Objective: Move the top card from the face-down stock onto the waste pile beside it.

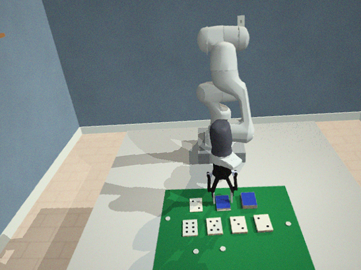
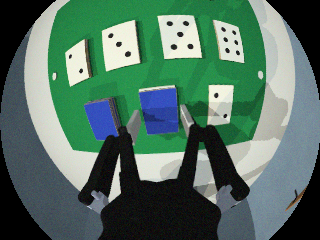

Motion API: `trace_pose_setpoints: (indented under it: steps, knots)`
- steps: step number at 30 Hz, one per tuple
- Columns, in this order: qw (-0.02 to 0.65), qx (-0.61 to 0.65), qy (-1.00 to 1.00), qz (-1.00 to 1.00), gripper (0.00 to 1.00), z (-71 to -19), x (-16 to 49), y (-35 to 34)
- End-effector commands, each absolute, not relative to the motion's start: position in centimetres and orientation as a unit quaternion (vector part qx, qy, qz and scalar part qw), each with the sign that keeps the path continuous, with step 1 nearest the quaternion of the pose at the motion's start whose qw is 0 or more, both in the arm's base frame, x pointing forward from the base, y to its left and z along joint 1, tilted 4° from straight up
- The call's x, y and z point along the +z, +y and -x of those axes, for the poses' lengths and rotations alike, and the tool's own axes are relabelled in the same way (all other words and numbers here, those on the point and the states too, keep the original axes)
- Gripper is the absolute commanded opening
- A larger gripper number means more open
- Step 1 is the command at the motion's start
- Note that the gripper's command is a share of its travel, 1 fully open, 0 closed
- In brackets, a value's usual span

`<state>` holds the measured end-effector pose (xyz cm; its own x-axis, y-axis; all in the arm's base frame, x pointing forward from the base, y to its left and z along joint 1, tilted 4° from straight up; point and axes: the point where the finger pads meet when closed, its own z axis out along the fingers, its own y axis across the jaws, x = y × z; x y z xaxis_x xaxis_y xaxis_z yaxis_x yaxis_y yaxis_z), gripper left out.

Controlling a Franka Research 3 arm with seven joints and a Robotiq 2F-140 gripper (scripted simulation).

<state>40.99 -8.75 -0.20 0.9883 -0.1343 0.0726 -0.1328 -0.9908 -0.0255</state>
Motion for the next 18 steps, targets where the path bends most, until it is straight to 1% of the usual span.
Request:
trace_pose_setpoints:
  steps: [1,5,11,18]
  knots:
    - [0.01,-0.037,0.067,0.997,0.5,-41.0,0.3,-8.8]
    - [0.01,-0.037,0.067,0.997,0.5,-41.0,0.9,-8.8]
    - [0.01,-0.037,0.067,0.997,0.5,-40.8,3.3,-8.8]
    - [0.01,-0.037,0.067,0.997,0.5,-40.8,3.3,-8.8]
